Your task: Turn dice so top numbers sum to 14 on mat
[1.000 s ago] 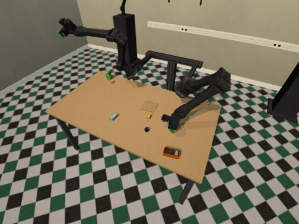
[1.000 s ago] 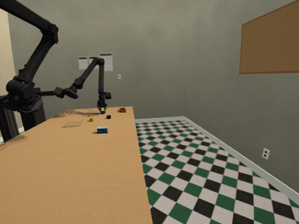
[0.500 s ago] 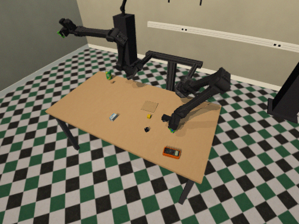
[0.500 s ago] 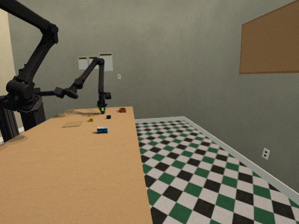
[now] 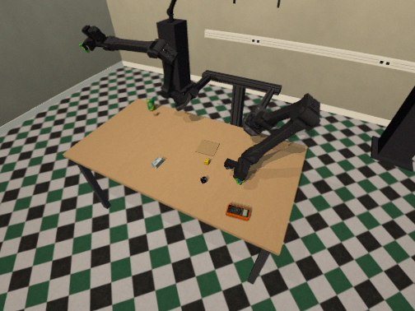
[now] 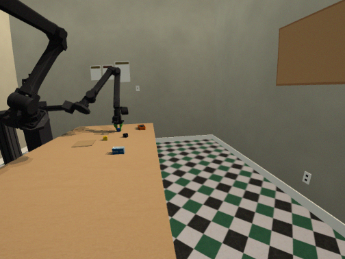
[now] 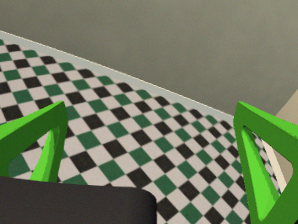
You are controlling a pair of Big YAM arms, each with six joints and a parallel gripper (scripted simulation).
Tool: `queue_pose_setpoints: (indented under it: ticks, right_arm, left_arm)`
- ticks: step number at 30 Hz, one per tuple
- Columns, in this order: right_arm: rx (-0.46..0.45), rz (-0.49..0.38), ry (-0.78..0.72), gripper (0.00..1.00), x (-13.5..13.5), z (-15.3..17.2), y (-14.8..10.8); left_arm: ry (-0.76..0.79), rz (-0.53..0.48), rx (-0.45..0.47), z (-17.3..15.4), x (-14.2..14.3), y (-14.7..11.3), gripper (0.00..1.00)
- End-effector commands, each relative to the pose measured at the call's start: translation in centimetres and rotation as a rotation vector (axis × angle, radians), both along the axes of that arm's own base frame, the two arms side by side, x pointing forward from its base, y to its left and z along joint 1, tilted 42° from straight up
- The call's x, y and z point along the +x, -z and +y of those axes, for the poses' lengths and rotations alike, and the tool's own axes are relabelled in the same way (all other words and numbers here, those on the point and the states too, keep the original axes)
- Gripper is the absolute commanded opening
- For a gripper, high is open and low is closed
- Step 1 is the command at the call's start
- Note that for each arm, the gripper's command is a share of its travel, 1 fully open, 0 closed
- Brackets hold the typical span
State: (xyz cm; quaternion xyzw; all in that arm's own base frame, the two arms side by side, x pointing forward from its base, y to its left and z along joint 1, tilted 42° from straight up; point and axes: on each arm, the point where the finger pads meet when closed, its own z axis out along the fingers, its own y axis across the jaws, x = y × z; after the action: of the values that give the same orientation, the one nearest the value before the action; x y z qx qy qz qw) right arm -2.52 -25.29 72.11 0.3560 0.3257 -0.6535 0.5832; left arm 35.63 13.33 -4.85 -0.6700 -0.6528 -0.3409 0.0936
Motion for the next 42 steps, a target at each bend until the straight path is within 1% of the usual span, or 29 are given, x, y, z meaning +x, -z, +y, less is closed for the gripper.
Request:
queue_pose_setpoints:
  ticks: [1, 16, 18, 20, 23, 29, 31, 34, 36, 40, 42]
  right_arm:
    - [-0.053, -0.005, 0.001, 1.00, -0.1, 2.0, -1.4]
    - [-0.053, -0.005, 0.001, 1.00, -0.1, 2.0, -1.4]
    - [-0.053, -0.005, 0.001, 1.00, -0.1, 2.0, -1.4]
    - [-0.053, -0.005, 0.001, 1.00, -0.1, 2.0, -1.4]
    - [-0.053, -0.005, 0.001, 1.00, -0.1, 2.0, -1.4]
    - [-0.053, -0.005, 0.001, 1.00, -0.1, 2.0, -1.4]
    - [-0.053, -0.005, 0.001, 1.00, -0.1, 2.0, -1.4]
    - [-0.053, -0.005, 0.001, 1.00, -0.1, 2.0, -1.4]
    - [-0.053, -0.005, 0.001, 1.00, -0.1, 2.0, -1.4]
    - [-0.053, -0.005, 0.001, 1.00, -0.1, 2.0, -1.4]
    - [-0.053, -0.005, 0.001, 1.00, -0.1, 2.0, -1.4]
  left_arm:
    - [0.006, -0.012, 0.005, 0.3, 0.4, -0.2, 0.26]
    - [0.006, -0.012, 0.005, 0.3, 0.4, -0.2, 0.26]
    - [0.010, -0.020, 0.007, 0.1, 0.6, -0.5, 0.26]
    - [0.013, -0.005, -0.001, -0.8, -0.1, -0.6, 0.26]
    - [0.010, -0.002, -0.001, -0.9, -0.5, -0.7, 0.26]
    - [0.009, -0.010, 0.000, -2.8, -1.3, -3.5, 0.26]
    - [0.009, -0.011, 0.000, -3.7, -1.9, -4.6, 0.26]
    - [0.009, -0.036, -0.001, -4.9, -1.4, -7.0, 0.26]
    - [0.009, -0.036, -0.002, -5.6, -1.8, -7.8, 0.26]
    - [0.009, -0.034, -0.002, -6.0, -2.1, -8.3, 0.26]
    - [0.009, -0.009, 0.000, -6.1, -2.8, -7.8, 0.26]
